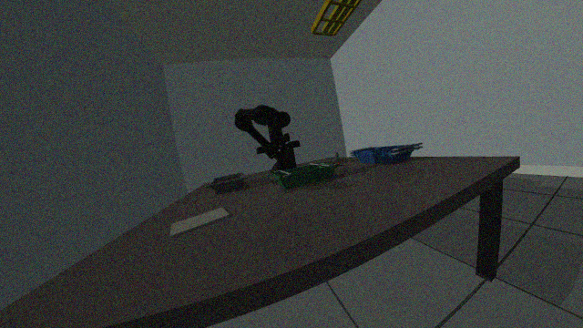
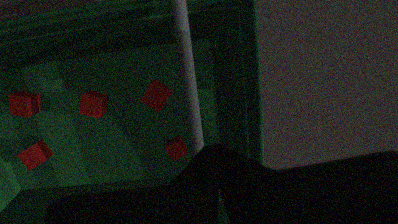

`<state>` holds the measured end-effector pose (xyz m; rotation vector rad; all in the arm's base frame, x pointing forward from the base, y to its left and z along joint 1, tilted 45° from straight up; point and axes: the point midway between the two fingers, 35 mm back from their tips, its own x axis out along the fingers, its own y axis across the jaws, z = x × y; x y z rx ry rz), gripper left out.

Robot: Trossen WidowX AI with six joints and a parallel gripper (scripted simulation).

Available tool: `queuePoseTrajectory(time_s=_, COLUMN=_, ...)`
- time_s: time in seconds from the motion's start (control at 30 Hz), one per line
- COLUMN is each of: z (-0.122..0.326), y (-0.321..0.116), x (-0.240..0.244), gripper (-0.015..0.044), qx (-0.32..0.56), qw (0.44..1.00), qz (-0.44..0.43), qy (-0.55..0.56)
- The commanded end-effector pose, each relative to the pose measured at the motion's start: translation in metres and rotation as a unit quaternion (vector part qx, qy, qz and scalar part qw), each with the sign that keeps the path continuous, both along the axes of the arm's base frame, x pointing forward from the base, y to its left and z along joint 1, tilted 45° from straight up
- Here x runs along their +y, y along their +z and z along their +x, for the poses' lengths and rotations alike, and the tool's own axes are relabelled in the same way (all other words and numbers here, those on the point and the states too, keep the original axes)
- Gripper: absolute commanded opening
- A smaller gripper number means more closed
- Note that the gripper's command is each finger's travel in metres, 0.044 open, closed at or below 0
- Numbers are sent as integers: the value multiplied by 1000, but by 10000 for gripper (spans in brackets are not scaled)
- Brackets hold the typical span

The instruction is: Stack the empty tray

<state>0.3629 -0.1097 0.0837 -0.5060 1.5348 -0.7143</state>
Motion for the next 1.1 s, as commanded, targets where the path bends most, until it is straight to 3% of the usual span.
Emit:
queuePoseTrajectory(time_s=0.0, z=0, y=0, x=0, gripper=0, qx=0, qw=1000, qz=0, qy=0)
queuePoseTrajectory(time_s=0.3, z=0, y=0, x=0, gripper=0, qx=0, qw=1000, qz=0, qy=0)
queuePoseTrajectory(time_s=0.57, z=2, y=4, x=4, gripper=210, qx=0, qw=1000, qz=1, qy=0)
queuePoseTrajectory(time_s=0.87, z=9, y=63, x=62, gripper=440, qx=1, qw=1000, qz=2, qy=0)
queuePoseTrajectory(time_s=0.9, z=7, y=45, x=41, gripper=440, qx=-3, qw=1000, qz=1, qy=-6)
queuePoseTrajectory(time_s=1.07, z=-34, y=80, x=-11, gripper=440, qx=-172, qw=965, qz=-1, qy=-196)
